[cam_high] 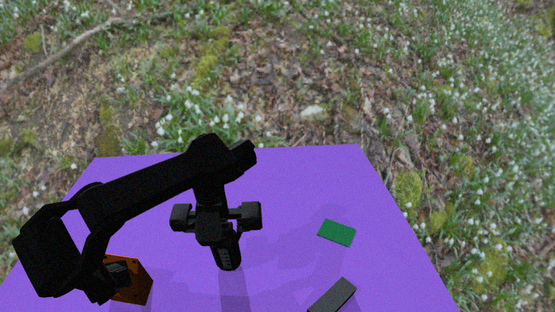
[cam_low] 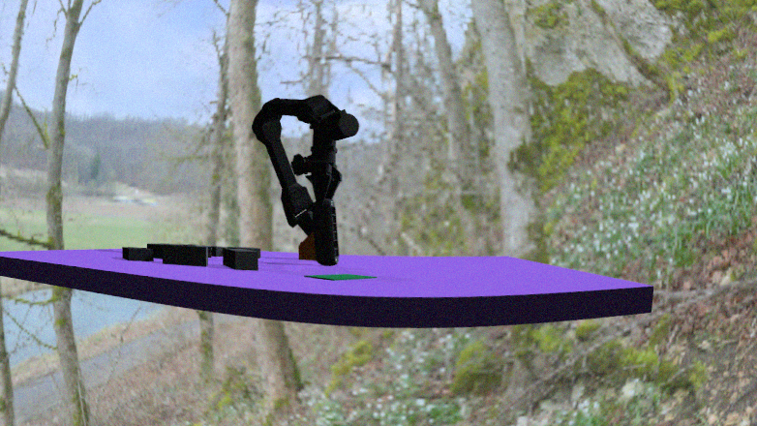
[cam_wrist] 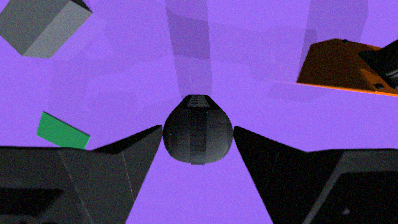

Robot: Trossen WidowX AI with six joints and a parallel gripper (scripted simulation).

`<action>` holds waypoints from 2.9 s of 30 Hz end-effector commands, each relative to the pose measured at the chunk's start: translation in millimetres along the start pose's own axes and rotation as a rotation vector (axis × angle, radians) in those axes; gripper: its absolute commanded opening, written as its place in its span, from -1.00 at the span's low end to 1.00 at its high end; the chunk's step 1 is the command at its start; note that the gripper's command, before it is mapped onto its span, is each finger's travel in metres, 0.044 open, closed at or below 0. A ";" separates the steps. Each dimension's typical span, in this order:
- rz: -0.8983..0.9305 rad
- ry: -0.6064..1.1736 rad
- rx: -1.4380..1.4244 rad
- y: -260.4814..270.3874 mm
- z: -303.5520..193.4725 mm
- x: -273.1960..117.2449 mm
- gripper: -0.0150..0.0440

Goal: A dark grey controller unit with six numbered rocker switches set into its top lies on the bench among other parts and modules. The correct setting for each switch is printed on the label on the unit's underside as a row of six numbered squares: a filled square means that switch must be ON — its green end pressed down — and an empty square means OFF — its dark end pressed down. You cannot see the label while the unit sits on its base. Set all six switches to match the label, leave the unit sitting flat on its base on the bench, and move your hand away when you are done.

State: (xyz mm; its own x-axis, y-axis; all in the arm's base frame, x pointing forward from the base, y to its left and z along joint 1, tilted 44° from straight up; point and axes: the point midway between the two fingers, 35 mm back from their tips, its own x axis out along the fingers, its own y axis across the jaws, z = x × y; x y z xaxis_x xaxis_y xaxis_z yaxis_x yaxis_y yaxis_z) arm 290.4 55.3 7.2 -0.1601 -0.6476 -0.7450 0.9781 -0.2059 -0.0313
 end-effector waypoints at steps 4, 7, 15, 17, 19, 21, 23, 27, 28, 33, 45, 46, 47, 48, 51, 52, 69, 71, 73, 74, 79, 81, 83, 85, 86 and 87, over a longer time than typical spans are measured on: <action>-0.010 -0.020 -0.007 -1.8 10.5 6.1 0.65; -0.010 -0.020 -0.007 -1.8 12.9 6.4 0.65; -0.010 -0.021 -0.007 -1.7 19.5 7.2 0.65; -0.010 -0.021 -0.007 -1.7 21.1 7.4 0.65; -0.010 -0.021 -0.007 -1.7 22.7 7.7 0.65; -0.010 -0.021 -0.007 -1.7 24.3 7.9 0.65; -0.010 -0.021 -0.007 -1.7 25.9 8.2 0.65; -0.010 -0.021 -0.007 -1.7 29.1 8.8 0.65; -0.010 -0.021 -0.007 -1.7 29.9 8.9 0.65; -0.010 -0.021 -0.007 -1.6 33.9 9.7 0.65; -0.010 -0.022 -0.007 -1.6 43.4 12.0 0.65; -0.010 -0.022 -0.007 -1.6 44.2 12.2 0.65; -0.010 -0.022 -0.007 -1.6 45.0 12.4 0.65; -0.010 -0.022 -0.007 -1.6 45.7 12.6 0.65; -0.010 -0.022 -0.007 -1.5 48.1 13.3 0.65; -0.010 -0.022 -0.007 -1.5 48.9 13.5 0.65; -0.010 -0.023 -0.007 -1.5 61.8 17.8 0.65; -0.010 -0.023 -0.007 -1.5 63.3 18.4 0.65; -0.010 -0.023 -0.007 -1.5 64.8 18.9 0.65; -0.010 -0.023 -0.007 -1.5 65.5 19.2 0.65; -0.010 -0.023 -0.007 -1.4 69.2 20.7 0.65; -0.010 -0.024 -0.007 -1.4 70.6 21.4 0.65; -0.010 -0.024 -0.007 -1.4 72.1 22.0 0.65; -0.010 -0.024 -0.007 -1.4 73.5 22.7 0.65; -0.010 -0.024 -0.007 -1.4 74.3 23.0 0.65; -0.010 -0.024 -0.007 -1.4 75.0 23.3 0.65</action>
State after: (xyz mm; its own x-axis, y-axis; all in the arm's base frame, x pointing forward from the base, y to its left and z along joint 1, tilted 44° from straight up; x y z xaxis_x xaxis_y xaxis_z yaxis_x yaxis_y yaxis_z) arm 279.2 -9.6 41.6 -0.1635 -0.6601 -0.7331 0.9778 -0.2069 -0.0317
